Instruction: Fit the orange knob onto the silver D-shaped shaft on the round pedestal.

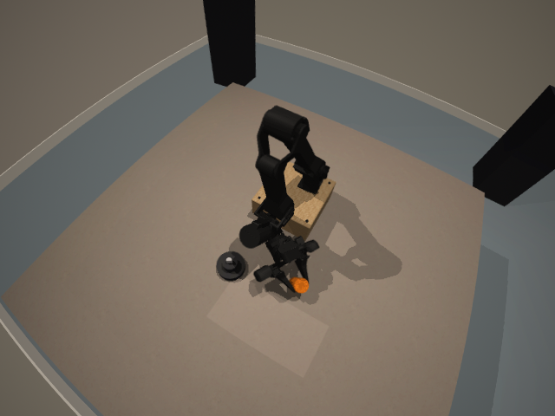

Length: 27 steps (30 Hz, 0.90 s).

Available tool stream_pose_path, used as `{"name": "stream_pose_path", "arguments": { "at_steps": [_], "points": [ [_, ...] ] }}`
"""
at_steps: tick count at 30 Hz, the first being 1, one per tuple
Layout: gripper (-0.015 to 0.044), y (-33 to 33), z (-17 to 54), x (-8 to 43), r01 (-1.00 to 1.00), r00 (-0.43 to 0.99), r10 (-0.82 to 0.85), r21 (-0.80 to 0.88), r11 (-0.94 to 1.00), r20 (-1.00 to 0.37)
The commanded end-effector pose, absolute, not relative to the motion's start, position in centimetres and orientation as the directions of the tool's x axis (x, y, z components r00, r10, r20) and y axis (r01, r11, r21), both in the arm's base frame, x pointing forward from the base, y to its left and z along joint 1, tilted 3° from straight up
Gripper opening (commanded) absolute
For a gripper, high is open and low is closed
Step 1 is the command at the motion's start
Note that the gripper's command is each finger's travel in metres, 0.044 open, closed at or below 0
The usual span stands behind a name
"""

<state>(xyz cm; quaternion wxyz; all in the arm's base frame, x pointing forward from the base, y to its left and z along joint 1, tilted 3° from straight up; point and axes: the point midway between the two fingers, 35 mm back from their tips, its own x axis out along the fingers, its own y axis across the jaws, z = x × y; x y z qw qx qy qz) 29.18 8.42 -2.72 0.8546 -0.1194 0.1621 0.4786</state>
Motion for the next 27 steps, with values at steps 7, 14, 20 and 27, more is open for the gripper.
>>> {"name": "stream_pose_path", "arguments": {
  "at_steps": [7, 14, 20, 27],
  "points": [
    [0.0179, 8.01, -2.87, 28.75, -0.858, 0.494, 0.799, -0.040, 0.513, -0.343],
    [0.0260, 8.04, -2.89, 28.77, -0.858, 0.493, 0.804, -0.037, 0.512, -0.333],
    [0.0260, 8.04, -2.89, 28.77, -0.858, 0.493, 0.804, -0.037, 0.512, -0.333],
    [0.0260, 8.04, -2.89, 28.77, -0.858, 0.493, 0.804, -0.037, 0.512, -0.333]
  ]
}}
